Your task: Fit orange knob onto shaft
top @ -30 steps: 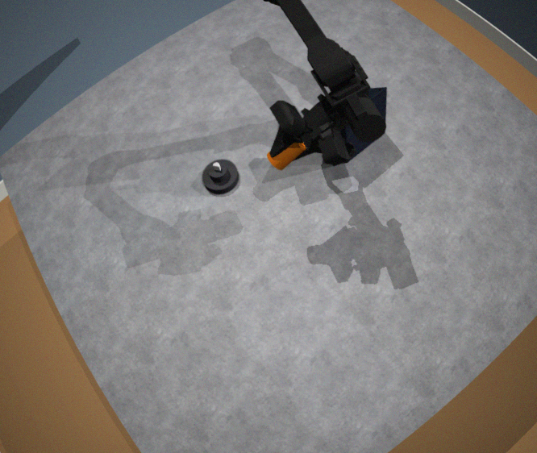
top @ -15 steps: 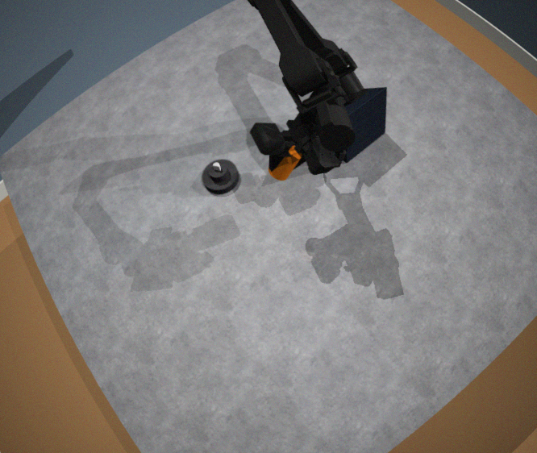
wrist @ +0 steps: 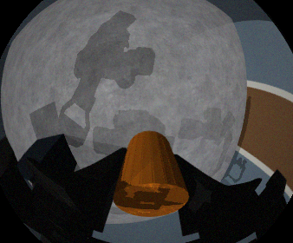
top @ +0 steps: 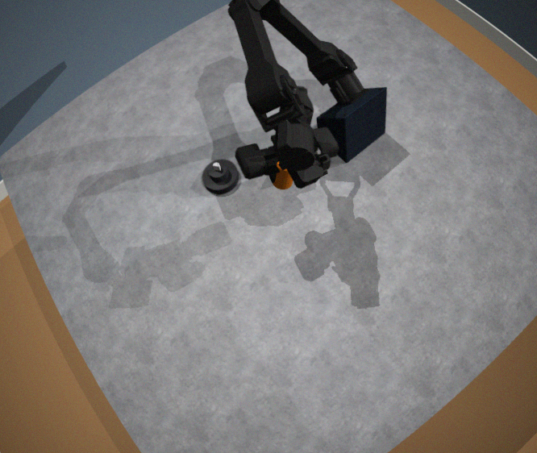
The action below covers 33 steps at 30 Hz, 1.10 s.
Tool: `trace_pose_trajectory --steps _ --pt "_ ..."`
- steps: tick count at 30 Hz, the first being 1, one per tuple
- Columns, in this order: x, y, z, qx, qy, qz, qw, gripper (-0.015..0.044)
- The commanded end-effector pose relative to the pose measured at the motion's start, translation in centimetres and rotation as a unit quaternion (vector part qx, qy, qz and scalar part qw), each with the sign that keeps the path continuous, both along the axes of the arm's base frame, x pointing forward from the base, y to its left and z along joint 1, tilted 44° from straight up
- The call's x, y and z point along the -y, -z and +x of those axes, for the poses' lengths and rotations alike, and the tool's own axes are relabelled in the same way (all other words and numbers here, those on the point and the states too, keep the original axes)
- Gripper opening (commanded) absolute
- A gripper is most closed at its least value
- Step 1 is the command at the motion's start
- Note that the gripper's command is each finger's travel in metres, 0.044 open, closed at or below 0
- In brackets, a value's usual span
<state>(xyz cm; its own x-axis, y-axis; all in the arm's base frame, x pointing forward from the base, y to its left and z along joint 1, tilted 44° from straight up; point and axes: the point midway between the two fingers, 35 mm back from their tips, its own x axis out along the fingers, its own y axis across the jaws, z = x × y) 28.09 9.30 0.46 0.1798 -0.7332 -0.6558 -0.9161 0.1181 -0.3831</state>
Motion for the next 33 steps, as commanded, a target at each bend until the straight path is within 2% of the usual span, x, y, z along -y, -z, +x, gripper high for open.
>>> trace_pose_trajectory --steps 1,6,10,33 --pt "0.5 0.4 0.4 -0.034 0.032 0.021 0.999 0.0" --pt "1.3 1.1 0.7 -0.076 0.073 0.043 0.994 0.0" --pt "1.9 1.9 0.8 -0.076 0.073 0.043 0.993 0.0" --pt "10.3 11.4 1.4 -0.081 0.084 0.044 0.992 0.0"
